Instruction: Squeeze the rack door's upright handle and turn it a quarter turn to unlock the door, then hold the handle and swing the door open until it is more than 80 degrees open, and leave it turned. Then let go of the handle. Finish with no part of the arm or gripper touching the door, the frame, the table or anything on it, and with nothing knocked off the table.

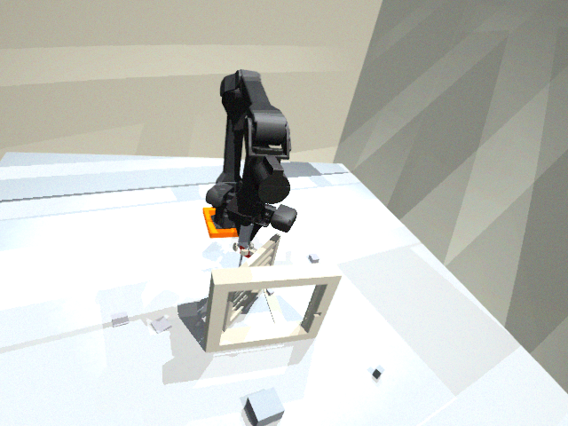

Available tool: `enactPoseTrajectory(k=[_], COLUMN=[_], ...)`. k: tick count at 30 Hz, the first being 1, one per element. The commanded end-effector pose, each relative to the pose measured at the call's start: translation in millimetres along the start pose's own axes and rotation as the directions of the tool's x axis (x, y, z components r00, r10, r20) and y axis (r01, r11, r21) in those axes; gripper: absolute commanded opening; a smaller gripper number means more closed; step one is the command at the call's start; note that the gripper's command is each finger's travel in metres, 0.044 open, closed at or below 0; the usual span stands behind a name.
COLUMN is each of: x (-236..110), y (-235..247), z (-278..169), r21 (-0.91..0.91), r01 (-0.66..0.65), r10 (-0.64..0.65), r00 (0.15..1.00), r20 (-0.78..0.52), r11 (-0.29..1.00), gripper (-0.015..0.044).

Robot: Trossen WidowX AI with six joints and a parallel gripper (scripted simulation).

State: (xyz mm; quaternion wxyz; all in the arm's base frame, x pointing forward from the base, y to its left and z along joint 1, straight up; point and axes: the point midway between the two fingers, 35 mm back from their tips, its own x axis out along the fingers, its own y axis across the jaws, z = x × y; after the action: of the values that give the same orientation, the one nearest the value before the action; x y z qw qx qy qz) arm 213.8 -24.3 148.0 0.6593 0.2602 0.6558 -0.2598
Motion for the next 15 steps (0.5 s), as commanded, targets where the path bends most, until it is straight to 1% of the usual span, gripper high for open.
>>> enactPoseTrajectory(k=[1, 15], x=[0, 0], y=[-7, -33], z=[2, 10], r21=[-0.051, -0.214], r01=[-0.001, 0.003], r10=[0.002, -0.001], r00=[1.0, 1.0], r20=[0.011, 0.012], r11=[0.999, 0.977], gripper=[0.0015, 0.0015])
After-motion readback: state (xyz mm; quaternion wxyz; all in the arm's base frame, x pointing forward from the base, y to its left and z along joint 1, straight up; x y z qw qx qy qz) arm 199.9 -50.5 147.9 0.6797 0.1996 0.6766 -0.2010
